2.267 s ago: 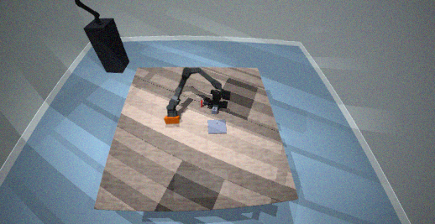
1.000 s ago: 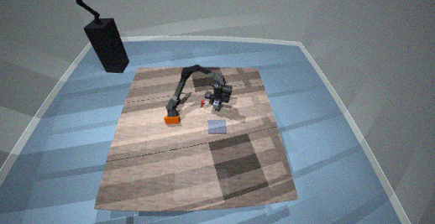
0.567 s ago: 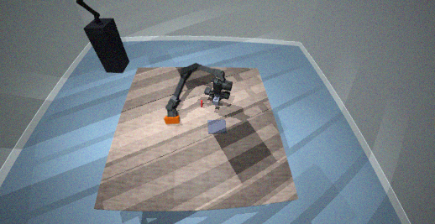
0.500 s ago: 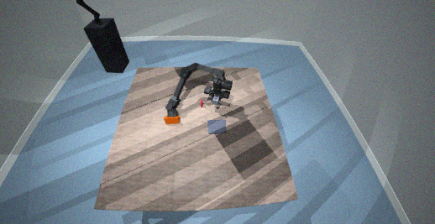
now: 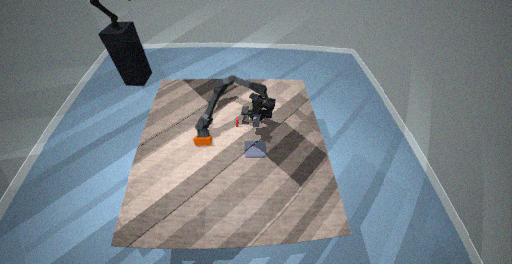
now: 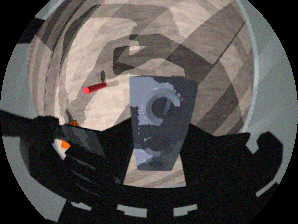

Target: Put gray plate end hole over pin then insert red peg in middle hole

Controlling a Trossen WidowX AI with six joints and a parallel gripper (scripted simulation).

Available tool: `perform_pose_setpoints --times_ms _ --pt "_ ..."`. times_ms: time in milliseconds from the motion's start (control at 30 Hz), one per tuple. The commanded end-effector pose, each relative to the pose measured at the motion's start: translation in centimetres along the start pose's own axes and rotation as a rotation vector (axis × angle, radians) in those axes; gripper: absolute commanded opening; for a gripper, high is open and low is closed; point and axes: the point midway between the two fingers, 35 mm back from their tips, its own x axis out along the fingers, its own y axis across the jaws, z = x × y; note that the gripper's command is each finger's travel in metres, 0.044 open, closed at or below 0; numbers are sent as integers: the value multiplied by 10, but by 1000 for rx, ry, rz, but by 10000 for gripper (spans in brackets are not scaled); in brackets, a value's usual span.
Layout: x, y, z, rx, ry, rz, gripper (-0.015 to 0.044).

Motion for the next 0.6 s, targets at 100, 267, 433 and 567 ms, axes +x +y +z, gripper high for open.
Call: perform_pose_setpoints --times_ms 100,267,433,567 --pt "7 -9 -20 -120 8 3 0" --pt "13 -14 -33 -209 8 9 0" --pt "20 -19 -47 -297 8 15 0" --pt "26 -22 -58 -368 8 21 0"
